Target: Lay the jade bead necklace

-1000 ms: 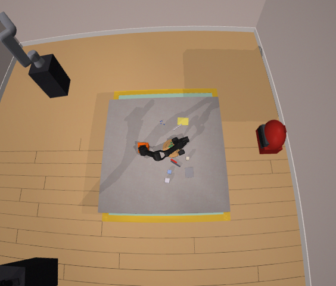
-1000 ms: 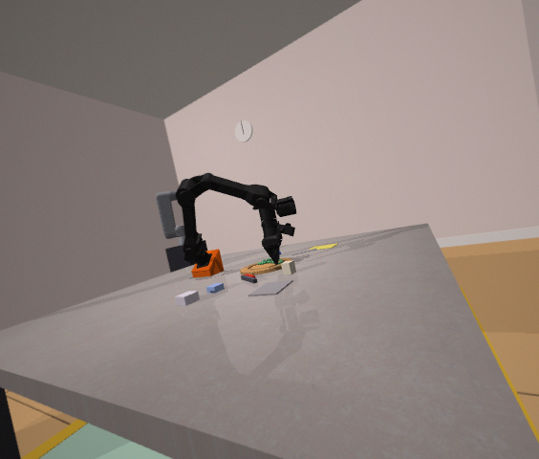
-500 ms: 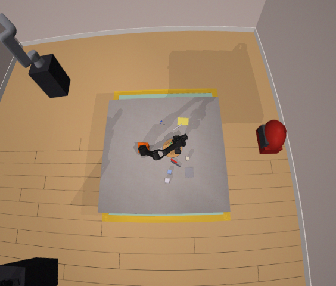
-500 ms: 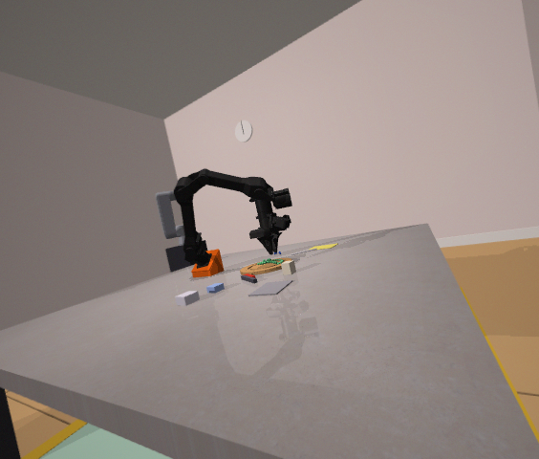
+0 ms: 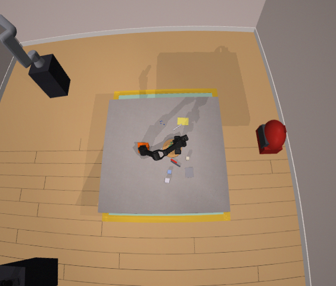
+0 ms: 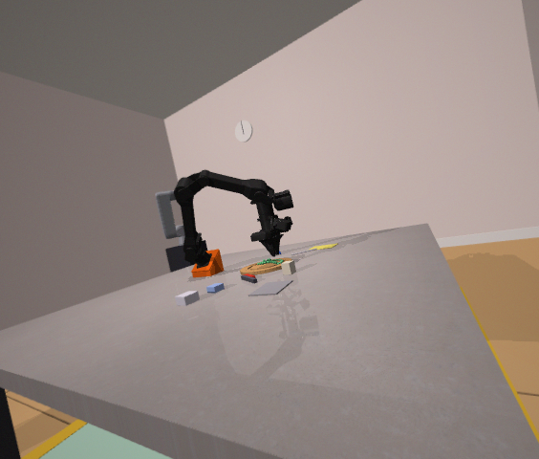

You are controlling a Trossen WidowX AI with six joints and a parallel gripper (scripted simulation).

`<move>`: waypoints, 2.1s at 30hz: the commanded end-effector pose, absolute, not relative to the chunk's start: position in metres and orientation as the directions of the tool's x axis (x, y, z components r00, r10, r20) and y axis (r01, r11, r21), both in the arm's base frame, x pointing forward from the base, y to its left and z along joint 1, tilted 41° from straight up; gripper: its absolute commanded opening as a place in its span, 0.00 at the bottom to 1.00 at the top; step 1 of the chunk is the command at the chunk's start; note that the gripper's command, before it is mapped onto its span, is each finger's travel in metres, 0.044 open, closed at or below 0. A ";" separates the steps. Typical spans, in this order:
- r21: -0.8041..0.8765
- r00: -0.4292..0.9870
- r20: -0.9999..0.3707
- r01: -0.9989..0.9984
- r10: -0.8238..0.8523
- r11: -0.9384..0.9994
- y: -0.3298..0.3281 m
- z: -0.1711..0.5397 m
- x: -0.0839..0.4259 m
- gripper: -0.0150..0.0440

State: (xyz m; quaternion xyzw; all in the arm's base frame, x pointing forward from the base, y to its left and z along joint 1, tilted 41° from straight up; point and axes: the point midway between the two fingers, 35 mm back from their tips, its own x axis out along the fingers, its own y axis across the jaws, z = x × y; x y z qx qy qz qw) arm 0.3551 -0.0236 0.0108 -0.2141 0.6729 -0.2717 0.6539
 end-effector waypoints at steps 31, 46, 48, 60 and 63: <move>-0.648 -0.063 -0.762 0.064 -0.645 0.759 -0.041 -0.009 0.351 0.25; -0.648 -0.063 -0.762 0.064 -0.645 0.759 -0.041 -0.009 0.351 0.25; -0.648 -0.063 -0.762 0.064 -0.645 0.759 -0.041 -0.009 0.351 0.25; -0.651 -0.064 -0.759 0.053 -0.648 0.757 -0.037 -0.005 0.349 0.25; -0.651 -0.064 -0.759 0.053 -0.648 0.757 -0.040 -0.002 0.351 0.25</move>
